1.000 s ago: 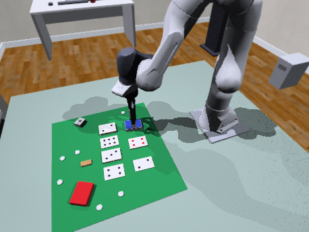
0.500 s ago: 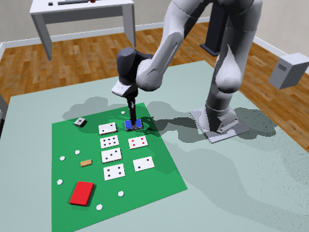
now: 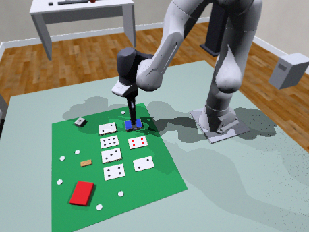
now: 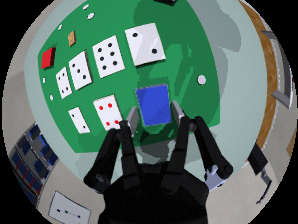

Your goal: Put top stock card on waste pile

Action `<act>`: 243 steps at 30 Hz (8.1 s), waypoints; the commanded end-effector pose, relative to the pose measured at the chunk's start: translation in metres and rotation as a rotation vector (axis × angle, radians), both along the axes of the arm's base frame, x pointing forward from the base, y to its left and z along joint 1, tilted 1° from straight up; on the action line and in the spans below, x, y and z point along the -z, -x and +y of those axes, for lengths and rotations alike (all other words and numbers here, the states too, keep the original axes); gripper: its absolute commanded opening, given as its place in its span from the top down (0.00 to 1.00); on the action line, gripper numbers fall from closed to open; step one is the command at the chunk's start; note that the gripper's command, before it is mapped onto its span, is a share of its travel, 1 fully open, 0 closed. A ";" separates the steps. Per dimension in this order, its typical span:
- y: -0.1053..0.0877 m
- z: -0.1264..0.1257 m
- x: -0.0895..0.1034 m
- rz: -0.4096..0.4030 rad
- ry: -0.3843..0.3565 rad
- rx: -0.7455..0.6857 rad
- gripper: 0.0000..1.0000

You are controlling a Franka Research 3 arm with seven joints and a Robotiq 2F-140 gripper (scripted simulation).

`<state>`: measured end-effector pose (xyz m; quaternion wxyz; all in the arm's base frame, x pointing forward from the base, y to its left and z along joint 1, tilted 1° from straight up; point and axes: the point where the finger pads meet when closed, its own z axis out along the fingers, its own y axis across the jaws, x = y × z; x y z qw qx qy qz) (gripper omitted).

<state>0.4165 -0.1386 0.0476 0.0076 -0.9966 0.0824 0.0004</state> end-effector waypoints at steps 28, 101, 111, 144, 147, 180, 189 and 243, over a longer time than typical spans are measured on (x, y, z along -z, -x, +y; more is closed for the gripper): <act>0.000 0.000 0.008 -0.002 0.000 -0.001 0.50; 0.001 0.000 0.013 -0.002 0.000 -0.001 0.50; 0.001 0.000 0.013 -0.002 0.000 -0.001 0.50; 0.001 0.000 0.013 -0.002 0.000 -0.001 0.57; 0.001 0.000 0.013 -0.002 0.000 -0.001 0.57; 0.001 0.000 0.013 -0.002 0.000 -0.001 0.57; 0.001 0.000 0.013 -0.002 0.000 -0.001 0.57; 0.001 -0.001 -0.027 -0.002 0.000 -0.001 0.57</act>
